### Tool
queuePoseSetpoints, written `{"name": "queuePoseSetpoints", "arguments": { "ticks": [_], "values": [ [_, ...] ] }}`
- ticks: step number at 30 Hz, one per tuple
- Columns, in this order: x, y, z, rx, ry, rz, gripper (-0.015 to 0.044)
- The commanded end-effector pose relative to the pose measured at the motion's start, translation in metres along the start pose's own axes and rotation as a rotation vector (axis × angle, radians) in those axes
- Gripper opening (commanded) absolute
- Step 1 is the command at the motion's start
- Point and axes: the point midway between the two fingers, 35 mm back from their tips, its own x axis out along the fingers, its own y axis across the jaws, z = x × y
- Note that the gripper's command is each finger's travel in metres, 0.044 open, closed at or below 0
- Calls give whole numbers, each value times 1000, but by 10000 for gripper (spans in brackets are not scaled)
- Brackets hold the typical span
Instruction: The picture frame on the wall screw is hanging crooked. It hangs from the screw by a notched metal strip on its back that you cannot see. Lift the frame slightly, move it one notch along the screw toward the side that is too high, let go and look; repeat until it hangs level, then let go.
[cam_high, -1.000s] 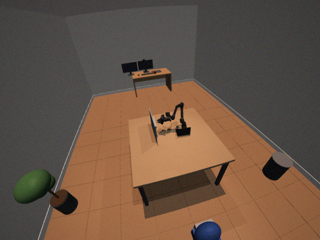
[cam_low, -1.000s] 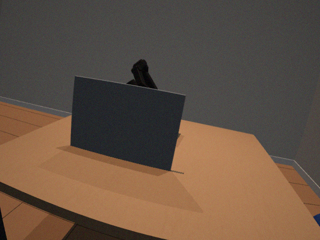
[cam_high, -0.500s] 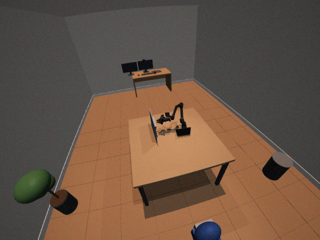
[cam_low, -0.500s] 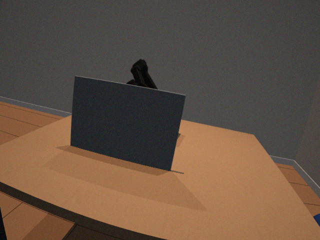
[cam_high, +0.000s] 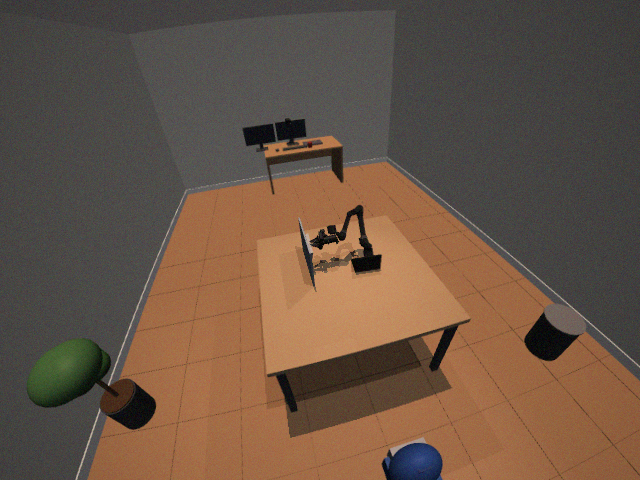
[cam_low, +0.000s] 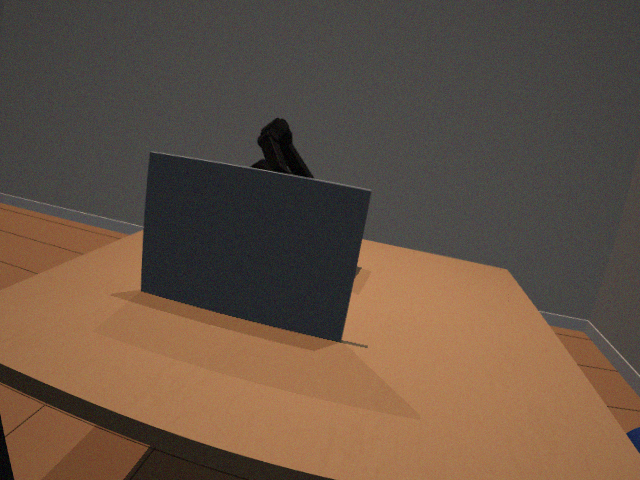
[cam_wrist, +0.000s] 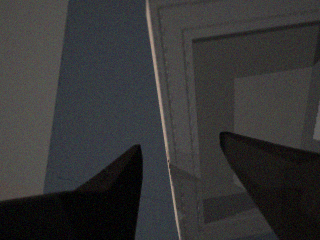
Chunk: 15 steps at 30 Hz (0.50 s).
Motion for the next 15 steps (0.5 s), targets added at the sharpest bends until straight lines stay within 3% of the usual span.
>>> {"name": "queuePoseSetpoints", "arguments": {
  "ticks": [1, 15],
  "values": [
    [7, -1, -1, 6, -1, -3, 260],
    [11, -1, -1, 6, -1, -3, 260]
  ]
}}
